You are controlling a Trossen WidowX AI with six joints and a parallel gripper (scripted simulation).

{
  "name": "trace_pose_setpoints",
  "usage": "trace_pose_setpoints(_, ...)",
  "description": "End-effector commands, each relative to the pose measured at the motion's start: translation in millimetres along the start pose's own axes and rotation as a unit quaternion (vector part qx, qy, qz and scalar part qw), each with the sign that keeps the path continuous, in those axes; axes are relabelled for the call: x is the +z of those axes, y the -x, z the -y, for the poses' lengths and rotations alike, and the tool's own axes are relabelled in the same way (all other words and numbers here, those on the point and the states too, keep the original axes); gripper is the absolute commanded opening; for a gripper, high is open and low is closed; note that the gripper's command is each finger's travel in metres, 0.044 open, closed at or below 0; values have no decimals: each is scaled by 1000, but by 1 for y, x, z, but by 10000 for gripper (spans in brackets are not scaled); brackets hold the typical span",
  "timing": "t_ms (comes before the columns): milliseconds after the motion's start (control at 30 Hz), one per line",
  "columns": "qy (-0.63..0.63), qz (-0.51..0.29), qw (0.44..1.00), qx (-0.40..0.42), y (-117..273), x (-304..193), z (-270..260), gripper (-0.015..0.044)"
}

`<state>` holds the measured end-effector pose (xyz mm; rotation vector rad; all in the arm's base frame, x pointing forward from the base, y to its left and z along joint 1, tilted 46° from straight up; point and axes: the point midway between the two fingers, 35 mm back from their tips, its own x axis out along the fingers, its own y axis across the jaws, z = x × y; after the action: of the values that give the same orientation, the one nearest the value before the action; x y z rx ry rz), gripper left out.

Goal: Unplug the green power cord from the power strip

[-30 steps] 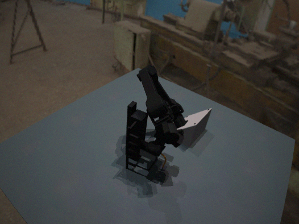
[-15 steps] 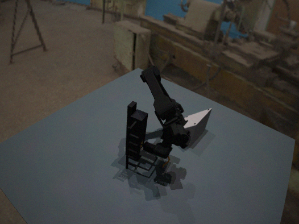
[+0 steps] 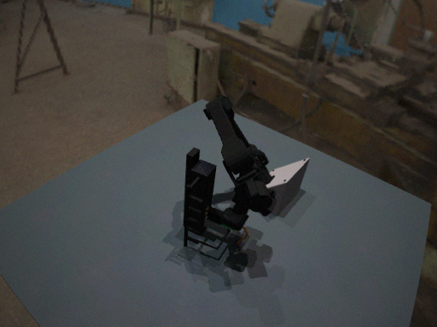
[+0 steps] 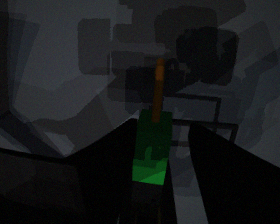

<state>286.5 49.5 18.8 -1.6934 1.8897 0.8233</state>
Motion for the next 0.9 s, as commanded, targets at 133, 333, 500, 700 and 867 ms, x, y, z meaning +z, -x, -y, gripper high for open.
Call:
trace_pose_setpoints(133, 6, 8, 1000, -2, 6, -1, 0, 160)
trace_pose_setpoints(333, 6, 8, 1000, -2, 6, -9, 0, 160)
trace_pose_setpoints(500, 6, 7, 1000, -2, 5, -17, 0, 160)
trace_pose_setpoints(700, 6, 7, 1000, -2, 5, -23, -1, 160)
trace_pose_setpoints(867, 6, 7, 1000, -2, 2, -23, -1, 160)
